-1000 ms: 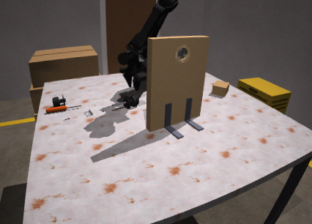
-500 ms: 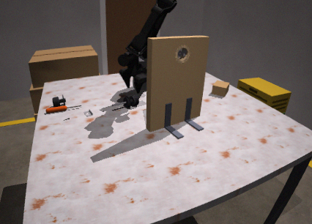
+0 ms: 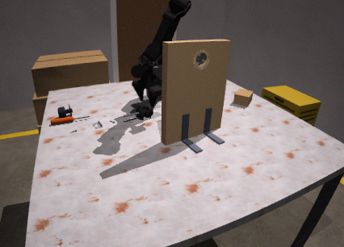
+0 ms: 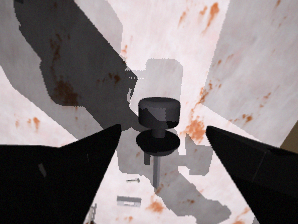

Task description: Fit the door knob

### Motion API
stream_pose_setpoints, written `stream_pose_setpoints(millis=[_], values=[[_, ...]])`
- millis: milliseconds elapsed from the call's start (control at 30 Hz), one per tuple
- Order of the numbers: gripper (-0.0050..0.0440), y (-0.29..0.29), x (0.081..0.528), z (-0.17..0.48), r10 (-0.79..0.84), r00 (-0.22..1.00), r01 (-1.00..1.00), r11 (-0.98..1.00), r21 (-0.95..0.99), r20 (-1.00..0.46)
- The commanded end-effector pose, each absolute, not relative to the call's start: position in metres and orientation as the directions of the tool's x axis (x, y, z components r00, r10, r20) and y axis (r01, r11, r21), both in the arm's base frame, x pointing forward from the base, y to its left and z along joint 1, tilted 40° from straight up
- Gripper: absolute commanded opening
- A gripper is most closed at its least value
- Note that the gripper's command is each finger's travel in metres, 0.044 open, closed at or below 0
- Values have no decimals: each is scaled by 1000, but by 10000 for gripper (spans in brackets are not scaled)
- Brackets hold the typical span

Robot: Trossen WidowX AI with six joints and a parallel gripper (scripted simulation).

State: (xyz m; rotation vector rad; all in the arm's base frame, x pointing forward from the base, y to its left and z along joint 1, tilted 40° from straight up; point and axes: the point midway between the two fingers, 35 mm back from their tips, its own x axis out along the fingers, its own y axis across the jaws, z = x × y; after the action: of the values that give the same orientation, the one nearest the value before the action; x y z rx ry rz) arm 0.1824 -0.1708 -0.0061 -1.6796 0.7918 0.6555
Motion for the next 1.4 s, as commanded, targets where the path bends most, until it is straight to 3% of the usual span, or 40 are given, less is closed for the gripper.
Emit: stream_pose_setpoints(millis=[0,1167,1300,1367], values=[[440,-171,186,-13,-165,618,-786,-157,-598,-769],[440,-177,210,-44,-165,618,-786,-157,-598,-769],[344,-178,210,-44,-165,618,-786,-157,-598,-769],[344,-178,210,-44,-165,618,-786,-157,-598,-769]])
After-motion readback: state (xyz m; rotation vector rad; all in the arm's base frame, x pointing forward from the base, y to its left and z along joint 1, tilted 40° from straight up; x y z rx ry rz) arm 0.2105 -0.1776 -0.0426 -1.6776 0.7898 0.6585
